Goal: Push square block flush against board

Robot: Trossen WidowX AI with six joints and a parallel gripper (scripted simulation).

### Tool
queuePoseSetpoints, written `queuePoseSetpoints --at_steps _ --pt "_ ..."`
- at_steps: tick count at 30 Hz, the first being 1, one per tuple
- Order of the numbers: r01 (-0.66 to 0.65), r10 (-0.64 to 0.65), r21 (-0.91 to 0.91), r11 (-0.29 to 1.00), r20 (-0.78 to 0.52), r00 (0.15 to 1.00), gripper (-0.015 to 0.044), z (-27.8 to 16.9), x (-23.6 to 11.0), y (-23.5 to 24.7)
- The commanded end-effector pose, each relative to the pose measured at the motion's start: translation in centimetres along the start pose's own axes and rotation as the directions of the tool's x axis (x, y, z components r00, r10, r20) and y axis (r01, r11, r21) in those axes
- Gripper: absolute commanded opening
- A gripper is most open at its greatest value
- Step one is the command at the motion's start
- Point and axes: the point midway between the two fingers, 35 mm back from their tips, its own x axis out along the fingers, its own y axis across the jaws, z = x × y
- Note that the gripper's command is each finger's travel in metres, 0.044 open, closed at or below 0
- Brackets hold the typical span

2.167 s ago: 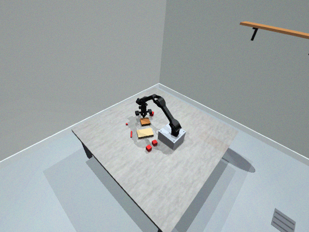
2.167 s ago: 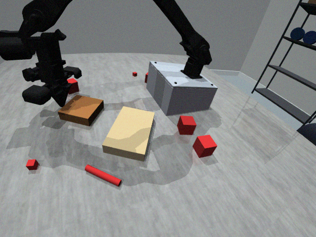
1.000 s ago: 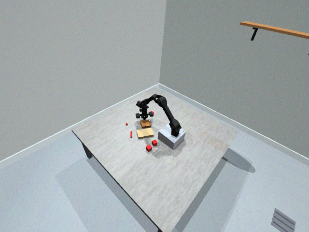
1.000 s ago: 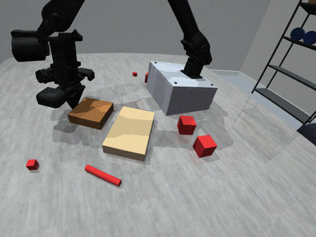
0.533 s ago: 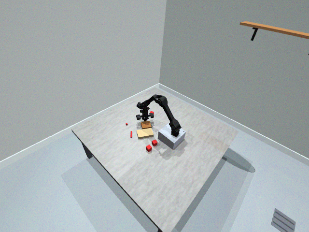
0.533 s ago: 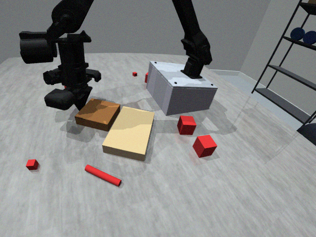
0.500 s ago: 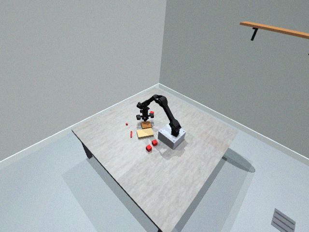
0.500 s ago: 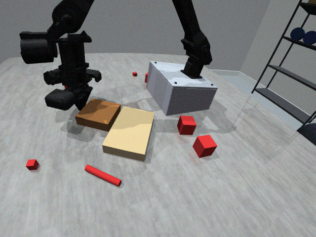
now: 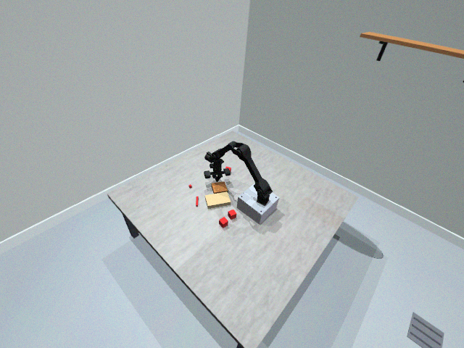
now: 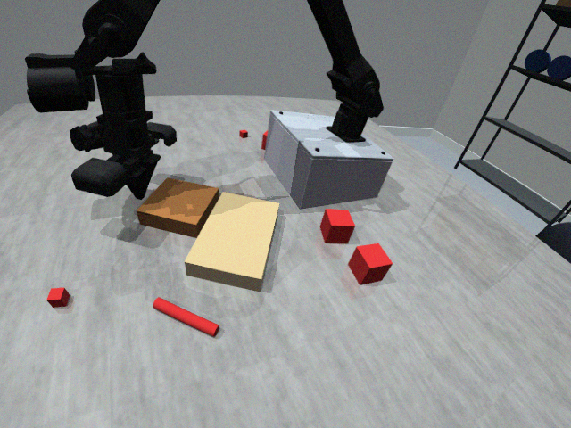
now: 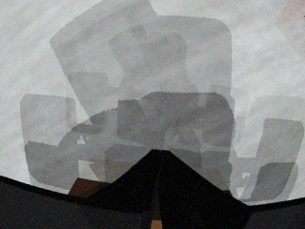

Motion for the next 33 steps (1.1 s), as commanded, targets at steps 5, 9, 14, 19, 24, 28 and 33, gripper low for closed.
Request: queuePoseSetpoints --at_steps 5,9,14,19,24,28,33 --pt "0.005 -0.005 -0.001 1.000 -0.011 1.000 0.0000 1.2 0.5 -0.1" --pt "0.005 -0.005 -0.001 1.000 -0.010 1.000 0.0000 1.8 0.5 -0.1" --pt "0.005 -0.005 -0.001 1.000 -0.010 1.000 0.0000 2.6 0.5 -0.1" --pt "0.005 -0.005 -0.001 1.000 -0.009 1.000 0.0000 3.4 0.5 -0.2" --pt "0.000 0.000 0.000 1.000 -0.001 1.000 0.0000 3.5 -1.1 0.0" --pt "0.005 -0.005 -0.001 1.000 -0.009 1.000 0.0000 3.5 -5.0 0.0" --pt "0.005 -0.005 -0.001 1.000 -0.009 1.000 0.0000 3.5 -5.0 0.0"
